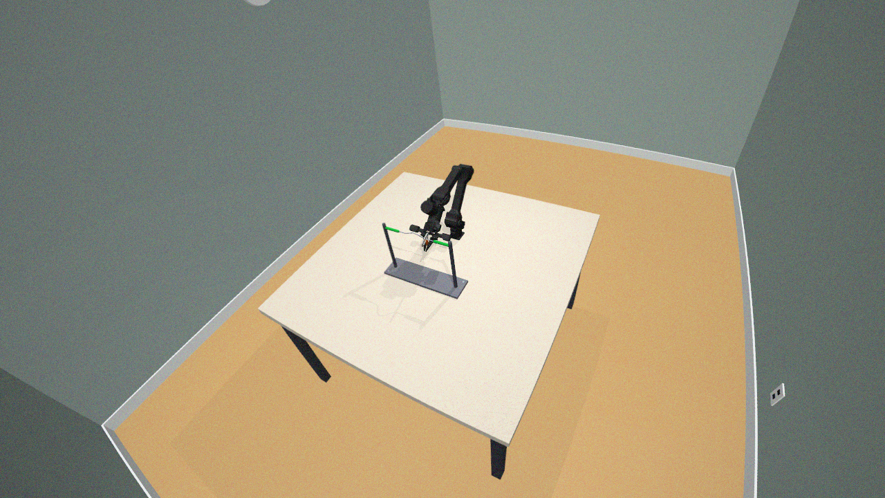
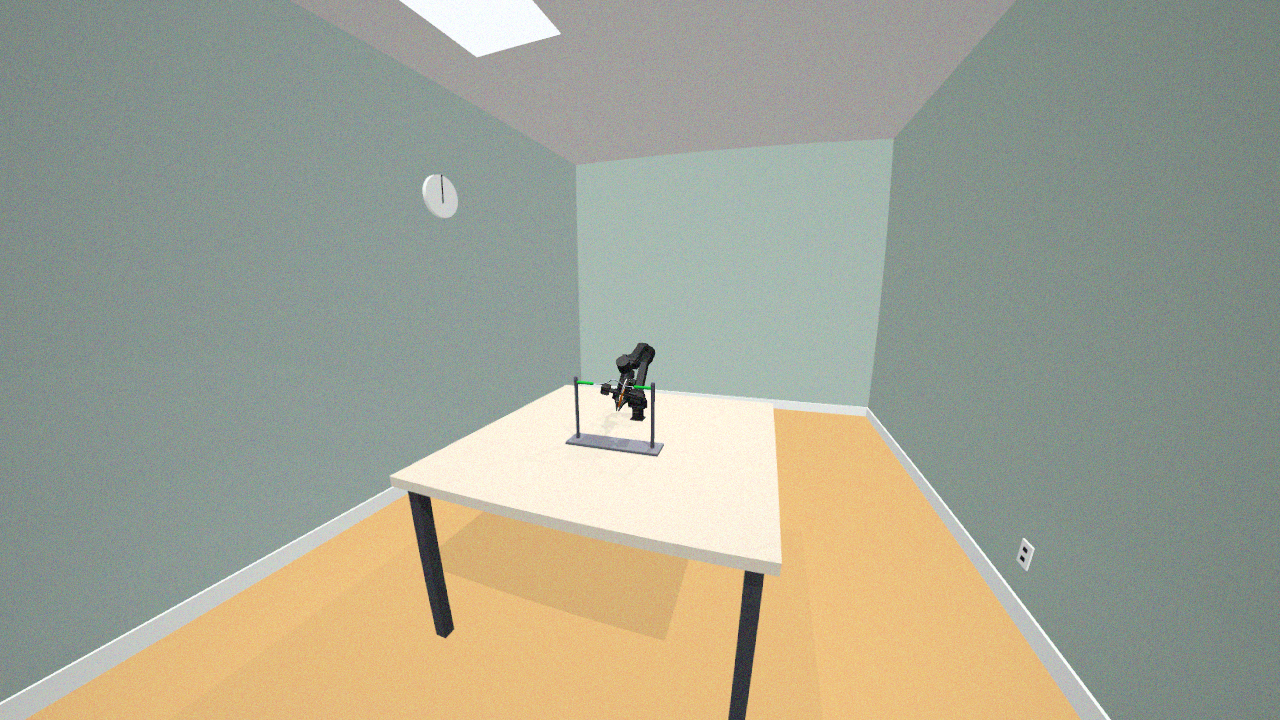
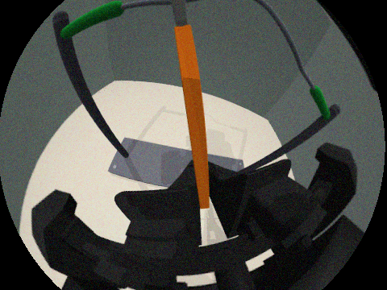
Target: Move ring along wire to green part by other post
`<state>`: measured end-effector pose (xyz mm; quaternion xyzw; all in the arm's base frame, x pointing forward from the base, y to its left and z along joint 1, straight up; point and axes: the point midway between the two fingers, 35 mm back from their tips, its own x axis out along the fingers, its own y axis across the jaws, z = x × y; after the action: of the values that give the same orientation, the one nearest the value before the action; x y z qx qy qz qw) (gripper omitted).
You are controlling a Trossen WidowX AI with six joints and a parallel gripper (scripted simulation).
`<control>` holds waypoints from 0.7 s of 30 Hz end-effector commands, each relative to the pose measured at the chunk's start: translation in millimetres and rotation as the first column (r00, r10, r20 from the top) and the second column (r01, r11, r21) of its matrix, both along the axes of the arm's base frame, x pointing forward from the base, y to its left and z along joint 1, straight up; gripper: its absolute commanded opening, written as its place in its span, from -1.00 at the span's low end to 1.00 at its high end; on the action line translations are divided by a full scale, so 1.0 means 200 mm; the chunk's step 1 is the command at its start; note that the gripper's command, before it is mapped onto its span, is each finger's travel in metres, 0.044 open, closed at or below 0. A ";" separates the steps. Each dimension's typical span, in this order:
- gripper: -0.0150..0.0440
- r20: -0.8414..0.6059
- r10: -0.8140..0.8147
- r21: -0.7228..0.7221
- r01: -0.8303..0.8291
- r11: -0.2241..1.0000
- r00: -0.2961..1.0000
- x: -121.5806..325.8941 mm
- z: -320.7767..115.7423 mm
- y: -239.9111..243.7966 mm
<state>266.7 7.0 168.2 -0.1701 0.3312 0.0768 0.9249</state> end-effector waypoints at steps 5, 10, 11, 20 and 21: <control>-1.00 0.102 -0.057 0.211 0.034 0.977 0.993 0.03 -0.08 0.17; -1.00 0.104 -0.091 0.274 0.059 0.960 0.990 0.03 -0.08 0.24; -1.00 0.103 -0.096 0.284 0.063 0.957 0.990 0.03 -0.08 0.25; -1.00 0.101 -0.127 0.341 0.086 0.936 0.987 0.02 -0.08 0.34; -1.00 0.101 -0.129 0.344 0.087 0.935 0.986 0.02 -0.08 0.35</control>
<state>271.8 70.7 153.2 -0.0072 0.2649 0.0754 0.9613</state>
